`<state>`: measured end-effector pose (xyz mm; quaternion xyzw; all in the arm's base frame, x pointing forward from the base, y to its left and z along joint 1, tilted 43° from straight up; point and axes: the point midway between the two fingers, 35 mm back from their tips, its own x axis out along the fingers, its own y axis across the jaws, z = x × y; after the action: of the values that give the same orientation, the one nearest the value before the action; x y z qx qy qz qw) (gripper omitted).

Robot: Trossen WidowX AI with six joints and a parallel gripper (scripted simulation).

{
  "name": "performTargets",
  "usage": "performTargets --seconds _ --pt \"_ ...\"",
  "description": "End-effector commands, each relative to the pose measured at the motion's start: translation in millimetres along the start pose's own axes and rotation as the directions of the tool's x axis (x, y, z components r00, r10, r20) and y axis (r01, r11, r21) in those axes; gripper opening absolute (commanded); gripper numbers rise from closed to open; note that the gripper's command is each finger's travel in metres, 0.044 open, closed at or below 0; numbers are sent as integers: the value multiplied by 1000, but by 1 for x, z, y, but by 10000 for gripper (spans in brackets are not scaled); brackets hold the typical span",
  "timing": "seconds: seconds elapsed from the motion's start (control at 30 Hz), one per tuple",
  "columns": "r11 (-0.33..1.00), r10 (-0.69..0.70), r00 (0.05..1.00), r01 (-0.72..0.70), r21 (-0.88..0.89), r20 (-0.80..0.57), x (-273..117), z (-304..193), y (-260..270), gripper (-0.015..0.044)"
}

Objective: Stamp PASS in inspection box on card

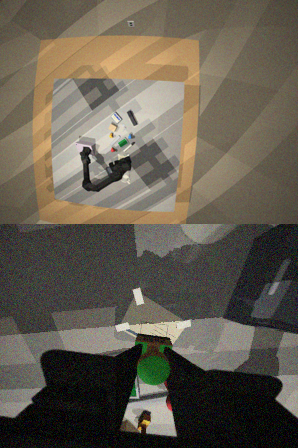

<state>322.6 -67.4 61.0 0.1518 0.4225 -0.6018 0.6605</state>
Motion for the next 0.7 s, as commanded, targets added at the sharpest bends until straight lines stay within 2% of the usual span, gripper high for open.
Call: performTargets --seconds 0.0,0.67 --pt "1000 -4 1000 4 -6 4 3 0 -1 0" --pt "1000 -5 1000 5 -7 3 17 0 -1 0"
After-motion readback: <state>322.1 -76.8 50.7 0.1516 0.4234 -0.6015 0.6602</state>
